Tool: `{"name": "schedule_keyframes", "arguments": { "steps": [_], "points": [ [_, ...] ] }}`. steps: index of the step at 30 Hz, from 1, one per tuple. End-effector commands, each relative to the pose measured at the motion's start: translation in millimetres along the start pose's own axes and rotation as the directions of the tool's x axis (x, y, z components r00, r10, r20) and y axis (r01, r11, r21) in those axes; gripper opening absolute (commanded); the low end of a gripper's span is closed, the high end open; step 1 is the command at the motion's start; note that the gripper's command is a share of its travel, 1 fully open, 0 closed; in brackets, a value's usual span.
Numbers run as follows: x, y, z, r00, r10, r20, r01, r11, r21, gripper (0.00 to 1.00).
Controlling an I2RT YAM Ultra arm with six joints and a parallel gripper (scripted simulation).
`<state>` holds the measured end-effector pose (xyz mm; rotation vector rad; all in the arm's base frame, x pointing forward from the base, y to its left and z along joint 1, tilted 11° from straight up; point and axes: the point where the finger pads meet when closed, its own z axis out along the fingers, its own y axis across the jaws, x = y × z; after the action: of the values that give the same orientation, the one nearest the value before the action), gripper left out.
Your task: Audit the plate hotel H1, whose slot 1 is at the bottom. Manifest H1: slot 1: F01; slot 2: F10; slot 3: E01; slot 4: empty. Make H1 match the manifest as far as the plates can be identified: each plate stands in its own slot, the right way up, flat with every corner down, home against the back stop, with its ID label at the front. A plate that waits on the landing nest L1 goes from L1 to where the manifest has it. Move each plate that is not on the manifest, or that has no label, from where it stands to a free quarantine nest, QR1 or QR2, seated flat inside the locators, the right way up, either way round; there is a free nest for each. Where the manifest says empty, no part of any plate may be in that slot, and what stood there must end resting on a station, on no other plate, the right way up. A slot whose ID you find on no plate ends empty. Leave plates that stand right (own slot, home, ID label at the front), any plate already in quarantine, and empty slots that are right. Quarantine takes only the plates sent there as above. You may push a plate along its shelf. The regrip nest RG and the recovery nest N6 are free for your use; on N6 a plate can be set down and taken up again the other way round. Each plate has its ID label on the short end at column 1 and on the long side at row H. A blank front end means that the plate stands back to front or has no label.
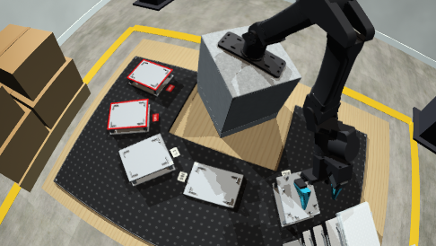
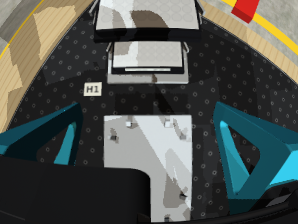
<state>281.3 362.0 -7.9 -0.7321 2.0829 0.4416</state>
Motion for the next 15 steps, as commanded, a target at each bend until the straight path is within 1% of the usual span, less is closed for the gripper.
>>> {"name": "schedule_keyframes", "arguments": {
  "steps": [1, 4, 15],
  "points": [
    [-3.5, 1.6, -3.6, 1.000, 0.003, 0.016, -0.003, 1.000, -0.003, 1.00],
    [-2.3, 1.6, -4.8, 1.000, 0.003, 0.016, -0.003, 1.000, -0.003, 1.00],
    [11.0, 1.5, -17.6, 1.000, 0.003, 0.015, -0.003, 1.000, -0.003, 1.00]
  ]
}}
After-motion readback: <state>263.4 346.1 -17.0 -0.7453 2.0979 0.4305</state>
